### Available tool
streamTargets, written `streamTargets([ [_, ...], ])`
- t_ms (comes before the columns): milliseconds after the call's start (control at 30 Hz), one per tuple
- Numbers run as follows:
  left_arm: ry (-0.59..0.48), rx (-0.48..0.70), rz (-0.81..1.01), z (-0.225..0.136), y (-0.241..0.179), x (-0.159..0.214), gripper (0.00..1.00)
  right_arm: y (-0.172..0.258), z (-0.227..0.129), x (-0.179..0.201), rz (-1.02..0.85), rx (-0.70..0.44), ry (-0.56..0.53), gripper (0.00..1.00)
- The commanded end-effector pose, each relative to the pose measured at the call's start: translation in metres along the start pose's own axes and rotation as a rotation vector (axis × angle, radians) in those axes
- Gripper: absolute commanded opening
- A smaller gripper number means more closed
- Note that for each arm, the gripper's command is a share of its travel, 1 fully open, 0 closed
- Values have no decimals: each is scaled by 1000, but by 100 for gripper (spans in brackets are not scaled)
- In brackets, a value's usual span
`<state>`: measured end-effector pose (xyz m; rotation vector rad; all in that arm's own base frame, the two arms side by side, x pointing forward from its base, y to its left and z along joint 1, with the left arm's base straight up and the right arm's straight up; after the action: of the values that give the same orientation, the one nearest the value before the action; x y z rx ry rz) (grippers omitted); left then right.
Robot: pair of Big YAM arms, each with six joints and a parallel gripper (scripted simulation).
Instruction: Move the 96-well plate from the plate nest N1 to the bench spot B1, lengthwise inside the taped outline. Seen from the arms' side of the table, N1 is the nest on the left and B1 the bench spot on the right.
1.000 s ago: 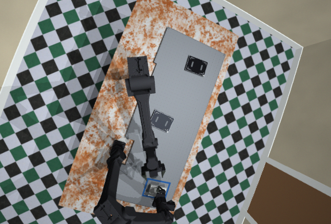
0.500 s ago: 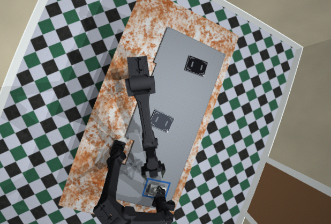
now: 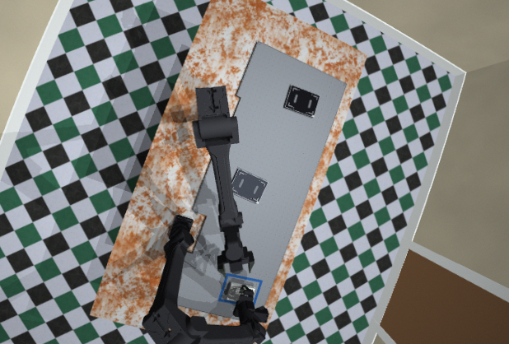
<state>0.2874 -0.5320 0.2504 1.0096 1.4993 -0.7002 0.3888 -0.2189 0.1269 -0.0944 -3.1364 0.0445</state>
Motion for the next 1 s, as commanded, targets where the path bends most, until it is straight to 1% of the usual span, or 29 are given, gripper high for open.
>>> streamTargets([
  [0,-41,-13,-15,15,5,-16,100,-5,-23,-10,3,33,-69,79],
  [100,-41,-13,-15,15,5,-16,100,-3,-17,-6,3,29,-59,79],
  [133,-41,-13,-15,15,5,-16,100,-2,-10,-4,2,23,-46,79],
  [233,-41,-13,-15,15,5,-16,100,0,-9,1,2,23,-47,79],
  [333,-41,-13,-15,15,5,-16,100,1,-1,3,4,19,-38,79],
  [367,-41,-13,-15,15,5,-16,100,1,4,3,4,15,-30,79],
  [500,-41,-13,-15,15,5,-16,100,-11,0,-17,8,27,-54,79],
  [600,-41,-13,-15,15,5,-16,100,-8,14,-9,8,17,-33,79],
  [633,-41,-13,-15,15,5,-16,100,-10,4,-13,9,24,-48,79],
  [700,-41,-13,-15,15,5,-16,100,-8,10,-9,9,21,-42,79],
  [767,-41,-13,-15,15,5,-16,100,-8,10,-9,9,21,-42,79],
  [800,-41,-13,-15,15,5,-16,100,-6,4,-7,7,23,-46,79],
  [867,-41,-13,-15,15,5,-16,100,-6,4,-7,7,21,-42,100],
  [967,-41,-13,-15,15,5,-16,100,-6,4,-7,7,21,-43,100],
])
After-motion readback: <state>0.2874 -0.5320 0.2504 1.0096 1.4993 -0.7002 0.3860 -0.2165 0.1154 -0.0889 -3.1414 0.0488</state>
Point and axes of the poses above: on each arm, the point where the finger pads meet when closed, its own z axis out along the fingers, its own y axis across the jaws, x = y × z, the point moved 9 cm from there along -z, back along the fingers, and after that the axes turned 6 degrees about z, right-handed, at the moved point
